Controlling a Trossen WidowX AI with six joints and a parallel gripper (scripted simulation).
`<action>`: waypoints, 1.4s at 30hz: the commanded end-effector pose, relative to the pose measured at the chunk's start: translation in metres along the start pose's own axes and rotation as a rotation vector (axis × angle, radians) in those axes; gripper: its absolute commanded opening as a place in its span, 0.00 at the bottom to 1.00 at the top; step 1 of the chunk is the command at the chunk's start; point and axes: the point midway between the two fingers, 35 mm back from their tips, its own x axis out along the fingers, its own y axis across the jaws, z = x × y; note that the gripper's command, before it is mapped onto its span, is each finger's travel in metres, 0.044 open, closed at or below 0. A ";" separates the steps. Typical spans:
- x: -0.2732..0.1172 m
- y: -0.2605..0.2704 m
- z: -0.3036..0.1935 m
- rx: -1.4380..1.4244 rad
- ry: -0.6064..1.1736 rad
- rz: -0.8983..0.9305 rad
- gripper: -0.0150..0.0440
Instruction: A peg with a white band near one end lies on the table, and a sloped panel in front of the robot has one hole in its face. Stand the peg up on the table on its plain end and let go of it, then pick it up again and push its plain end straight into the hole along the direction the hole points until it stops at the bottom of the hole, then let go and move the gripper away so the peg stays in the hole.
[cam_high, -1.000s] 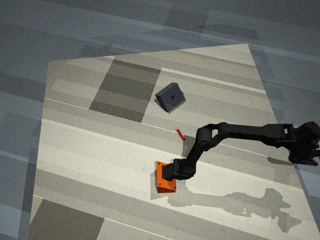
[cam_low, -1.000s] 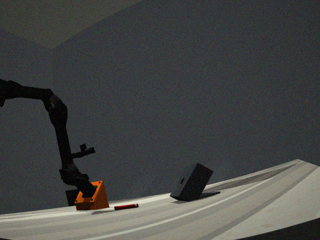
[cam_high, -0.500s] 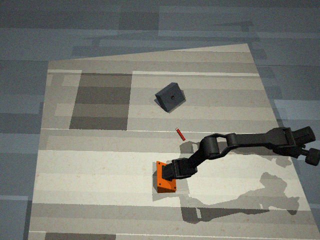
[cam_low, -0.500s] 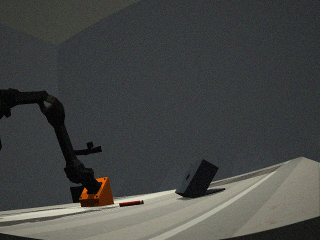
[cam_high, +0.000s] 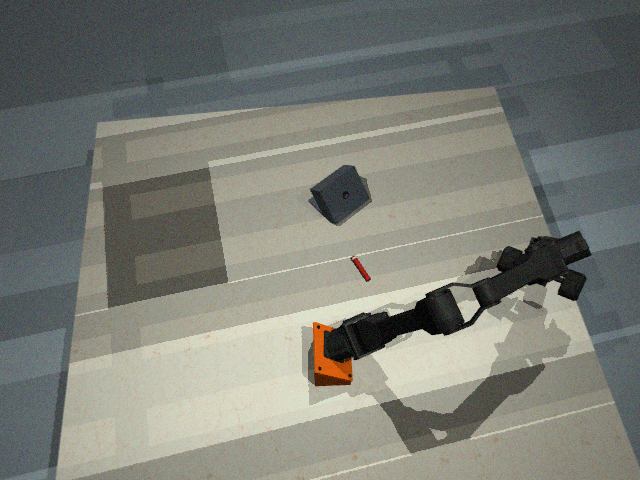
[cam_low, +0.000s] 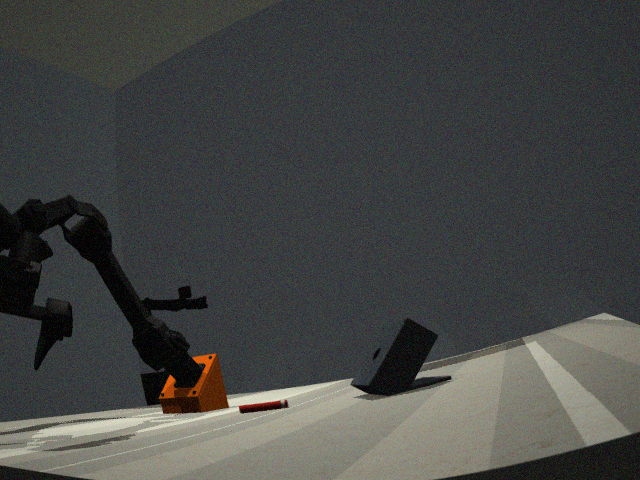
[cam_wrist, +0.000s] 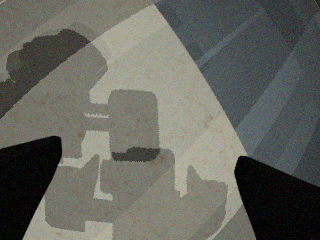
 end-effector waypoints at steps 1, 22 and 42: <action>0.015 0.056 0.005 -0.028 0.034 0.133 1.00; -0.027 0.312 -0.025 -0.427 0.241 0.567 1.00; -0.127 0.418 -0.109 -1.025 0.237 0.483 1.00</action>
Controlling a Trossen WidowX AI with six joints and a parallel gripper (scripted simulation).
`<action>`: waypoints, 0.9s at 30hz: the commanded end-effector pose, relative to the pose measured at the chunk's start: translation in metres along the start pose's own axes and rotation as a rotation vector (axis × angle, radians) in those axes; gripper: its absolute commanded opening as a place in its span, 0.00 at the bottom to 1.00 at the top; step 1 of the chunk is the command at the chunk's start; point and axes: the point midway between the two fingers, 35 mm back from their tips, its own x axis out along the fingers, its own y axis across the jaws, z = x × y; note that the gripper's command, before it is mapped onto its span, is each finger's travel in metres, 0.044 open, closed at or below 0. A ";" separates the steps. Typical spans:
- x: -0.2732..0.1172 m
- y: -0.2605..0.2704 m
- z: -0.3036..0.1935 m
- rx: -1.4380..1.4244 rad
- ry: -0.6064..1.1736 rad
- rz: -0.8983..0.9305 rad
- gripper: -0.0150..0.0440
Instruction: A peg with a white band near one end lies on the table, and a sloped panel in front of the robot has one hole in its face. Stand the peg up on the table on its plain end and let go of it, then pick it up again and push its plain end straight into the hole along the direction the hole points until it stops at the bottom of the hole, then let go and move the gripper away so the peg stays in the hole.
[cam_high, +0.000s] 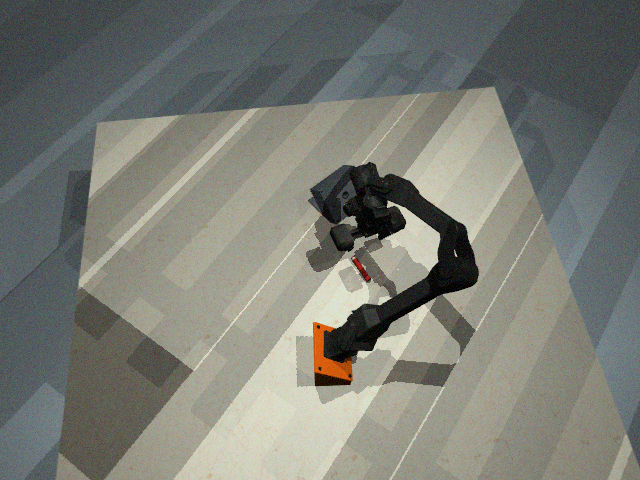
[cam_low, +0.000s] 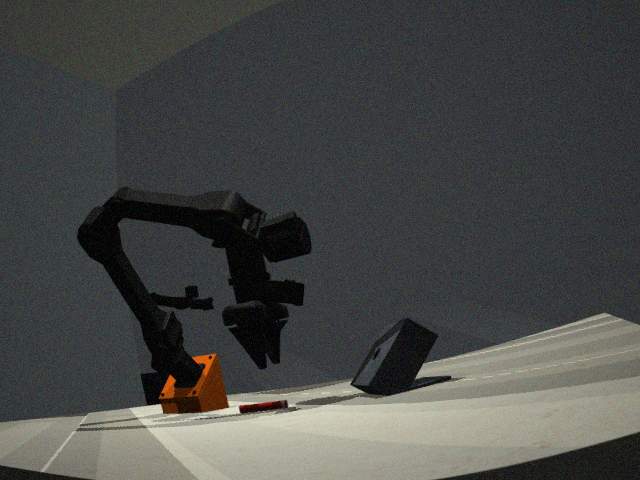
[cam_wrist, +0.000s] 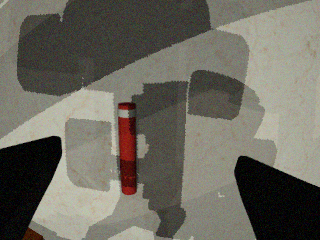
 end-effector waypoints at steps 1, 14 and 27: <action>-0.004 0.024 -0.002 -0.095 0.028 -0.054 1.00; 0.008 0.024 -0.001 -0.099 0.028 -0.056 1.00; 0.029 0.023 0.000 -0.099 0.027 -0.055 1.00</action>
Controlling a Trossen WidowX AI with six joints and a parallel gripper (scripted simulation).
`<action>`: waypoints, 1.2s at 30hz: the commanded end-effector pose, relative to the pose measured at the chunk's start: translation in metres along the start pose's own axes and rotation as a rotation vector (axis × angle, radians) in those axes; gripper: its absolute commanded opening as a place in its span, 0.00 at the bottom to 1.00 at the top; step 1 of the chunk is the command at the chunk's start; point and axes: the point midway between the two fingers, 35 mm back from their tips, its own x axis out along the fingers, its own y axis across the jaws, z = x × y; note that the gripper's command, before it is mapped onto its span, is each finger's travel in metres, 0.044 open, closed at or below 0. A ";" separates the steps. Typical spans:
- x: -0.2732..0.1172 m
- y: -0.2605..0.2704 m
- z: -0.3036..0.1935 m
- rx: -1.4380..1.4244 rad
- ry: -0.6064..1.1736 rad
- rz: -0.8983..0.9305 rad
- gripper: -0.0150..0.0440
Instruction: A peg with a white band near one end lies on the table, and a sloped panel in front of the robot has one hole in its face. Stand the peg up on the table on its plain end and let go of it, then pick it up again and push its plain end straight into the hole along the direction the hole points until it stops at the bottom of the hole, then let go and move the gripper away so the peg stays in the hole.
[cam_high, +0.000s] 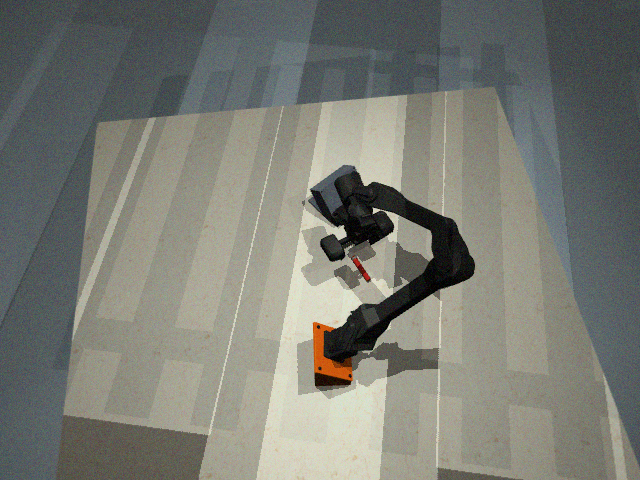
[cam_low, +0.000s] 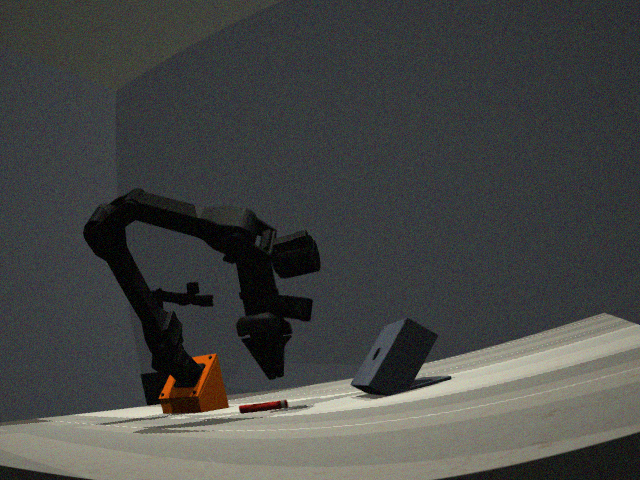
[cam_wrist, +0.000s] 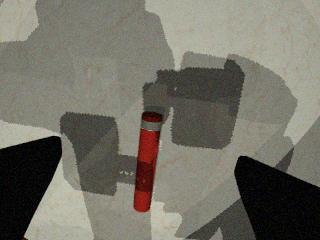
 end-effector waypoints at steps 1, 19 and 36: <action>0.008 0.000 -0.001 -0.005 0.004 -0.002 1.00; 0.037 -0.001 -0.003 -0.005 0.006 -0.005 1.00; 0.048 -0.001 -0.005 -0.005 0.008 -0.008 0.64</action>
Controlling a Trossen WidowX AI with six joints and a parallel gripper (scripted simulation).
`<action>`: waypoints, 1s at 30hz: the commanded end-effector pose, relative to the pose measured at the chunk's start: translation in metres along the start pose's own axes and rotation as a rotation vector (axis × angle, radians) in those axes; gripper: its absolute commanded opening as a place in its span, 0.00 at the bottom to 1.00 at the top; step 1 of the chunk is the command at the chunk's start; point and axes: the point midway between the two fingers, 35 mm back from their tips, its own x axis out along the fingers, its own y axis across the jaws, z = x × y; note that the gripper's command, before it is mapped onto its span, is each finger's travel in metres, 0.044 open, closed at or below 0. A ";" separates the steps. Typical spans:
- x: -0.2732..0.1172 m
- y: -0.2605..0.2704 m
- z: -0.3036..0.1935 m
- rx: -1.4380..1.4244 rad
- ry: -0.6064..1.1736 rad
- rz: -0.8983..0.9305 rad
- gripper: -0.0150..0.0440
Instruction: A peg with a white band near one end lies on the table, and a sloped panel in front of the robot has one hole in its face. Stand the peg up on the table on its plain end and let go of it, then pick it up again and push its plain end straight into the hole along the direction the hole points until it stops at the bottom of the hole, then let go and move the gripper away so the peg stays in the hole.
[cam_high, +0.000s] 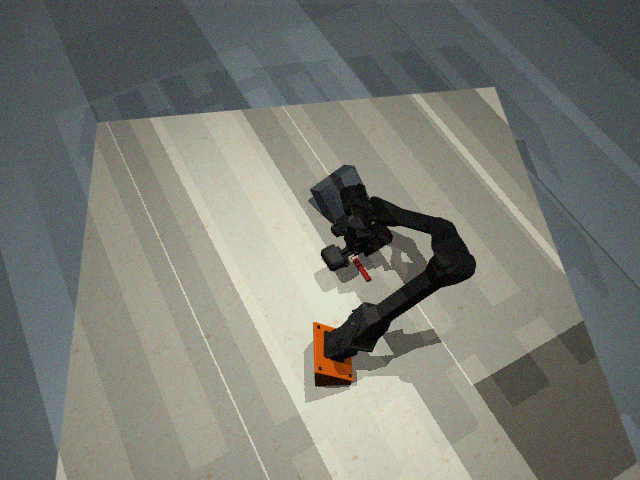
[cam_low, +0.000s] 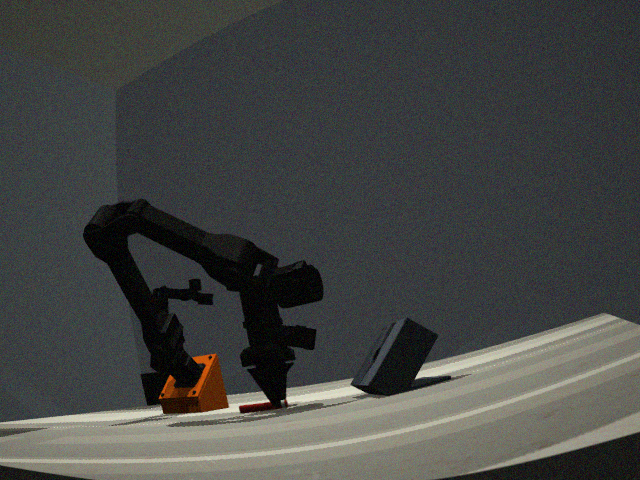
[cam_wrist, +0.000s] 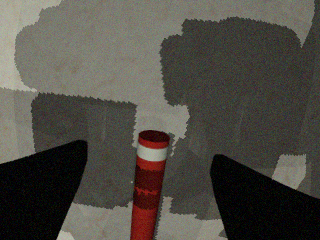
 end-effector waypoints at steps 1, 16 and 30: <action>0.001 0.000 0.000 -0.005 0.001 -0.003 0.60; 0.001 0.000 0.000 -0.005 0.001 -0.003 0.43; 0.000 0.000 -0.001 -0.003 -0.006 -0.002 0.34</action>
